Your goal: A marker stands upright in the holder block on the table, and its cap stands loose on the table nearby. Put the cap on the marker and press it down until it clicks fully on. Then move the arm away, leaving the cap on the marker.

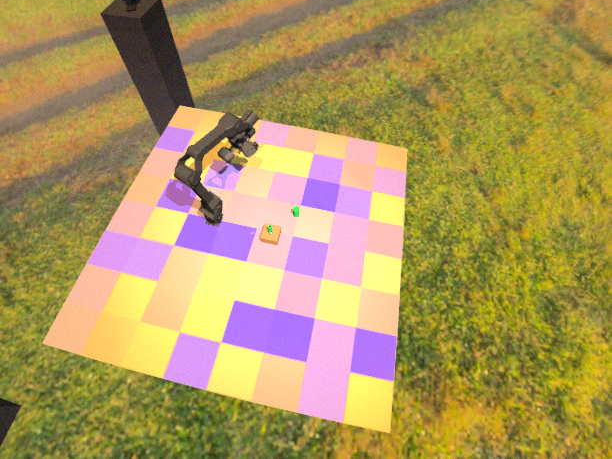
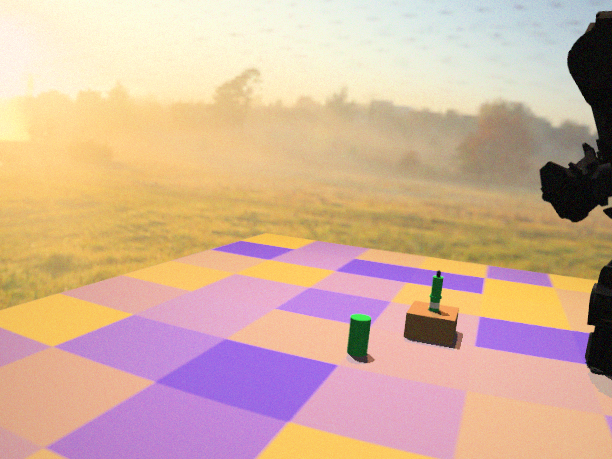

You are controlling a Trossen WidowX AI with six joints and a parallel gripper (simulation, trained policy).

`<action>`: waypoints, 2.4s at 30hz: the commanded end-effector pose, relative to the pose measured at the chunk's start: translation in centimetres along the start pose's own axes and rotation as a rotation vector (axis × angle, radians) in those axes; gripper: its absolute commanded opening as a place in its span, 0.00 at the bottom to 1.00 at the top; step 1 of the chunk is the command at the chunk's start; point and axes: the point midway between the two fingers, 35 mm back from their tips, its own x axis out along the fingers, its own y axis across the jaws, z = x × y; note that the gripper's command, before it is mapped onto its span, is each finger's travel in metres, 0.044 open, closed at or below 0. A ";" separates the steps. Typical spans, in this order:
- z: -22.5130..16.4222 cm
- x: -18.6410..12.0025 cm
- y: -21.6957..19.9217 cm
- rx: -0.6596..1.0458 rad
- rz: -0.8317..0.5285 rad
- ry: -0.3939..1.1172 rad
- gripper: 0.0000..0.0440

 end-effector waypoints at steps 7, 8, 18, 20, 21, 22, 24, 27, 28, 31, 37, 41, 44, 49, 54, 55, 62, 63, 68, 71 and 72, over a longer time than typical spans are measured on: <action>2.7 0.2 1.5 0.034 -0.027 -0.041 0.76; 3.0 0.3 1.6 0.038 -0.029 -0.044 0.76; 5.9 0.3 2.8 0.078 -0.046 -0.076 0.76; 6.5 0.2 3.0 0.087 -0.050 -0.082 0.76; 6.8 0.2 3.1 0.091 -0.051 -0.085 0.76; 7.2 0.2 3.2 0.095 -0.053 -0.089 0.76; 7.8 0.2 3.3 0.103 -0.055 -0.095 0.76; 8.8 0.1 3.6 0.116 -0.060 -0.103 0.76; 9.1 0.1 3.7 0.121 -0.061 -0.106 0.76; 10.1 0.0 3.9 0.134 -0.065 -0.115 0.76; 12.2 -0.2 4.1 0.160 -0.071 -0.132 0.76; 13.6 -0.4 4.3 0.178 -0.074 -0.144 0.76; 14.6 -0.6 4.3 0.192 -0.076 -0.152 0.76; 16.4 -0.9 4.3 0.214 -0.079 -0.167 0.76; 18.3 -1.3 4.2 0.237 -0.081 -0.182 0.76; 18.6 -1.3 4.2 0.241 -0.082 -0.185 0.76; 21.1 -2.0 3.9 0.272 -0.084 -0.207 0.75; 21.5 -2.1 3.8 0.277 -0.085 -0.210 0.75; 23.2 -2.6 3.4 0.298 -0.088 -0.227 0.75; 24.3 -2.9 3.0 0.310 -0.091 -0.238 0.75; 24.6 -3.0 2.9 0.314 -0.093 -0.242 0.75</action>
